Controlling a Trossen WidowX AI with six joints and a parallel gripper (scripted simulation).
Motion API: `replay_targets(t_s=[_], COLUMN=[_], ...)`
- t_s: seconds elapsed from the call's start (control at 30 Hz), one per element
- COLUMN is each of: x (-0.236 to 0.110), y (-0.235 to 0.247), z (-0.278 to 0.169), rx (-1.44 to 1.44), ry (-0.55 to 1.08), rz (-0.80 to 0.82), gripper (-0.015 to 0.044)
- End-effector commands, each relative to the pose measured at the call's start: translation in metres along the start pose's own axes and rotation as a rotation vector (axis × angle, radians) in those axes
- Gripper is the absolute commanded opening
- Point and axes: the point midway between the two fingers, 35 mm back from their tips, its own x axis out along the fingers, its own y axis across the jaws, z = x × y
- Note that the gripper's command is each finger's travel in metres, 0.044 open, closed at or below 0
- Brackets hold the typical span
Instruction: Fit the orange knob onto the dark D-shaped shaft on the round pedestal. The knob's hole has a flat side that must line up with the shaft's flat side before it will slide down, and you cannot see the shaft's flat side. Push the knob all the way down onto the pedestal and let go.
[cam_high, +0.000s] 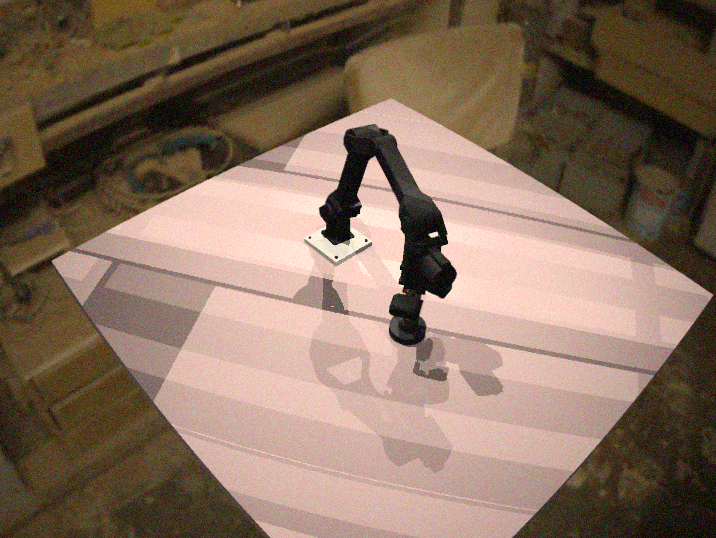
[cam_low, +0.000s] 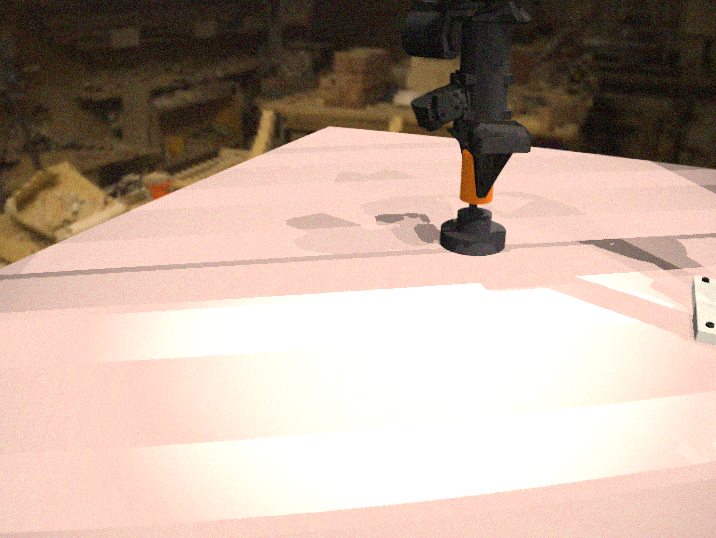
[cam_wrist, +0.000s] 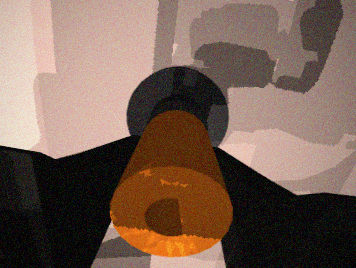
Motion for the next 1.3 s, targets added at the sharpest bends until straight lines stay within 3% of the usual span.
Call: replay_targets(t_s=[0.0,0.2,0.43,1.27], x=[-0.0008,-0.0053,-0.0032,0.0000], y=[0.0005,0.0000,-0.0029,-0.0007], z=[-0.0002,0.0006,0.0025,0.0009], rx=[-0.006,-0.014,-0.215,-0.215], ry=[0.003,0.003,0.003,0.003], rz=[0.001,0.001,0.001,0.001], gripper=[0.0000,0.0000,0.0000,0.0000])
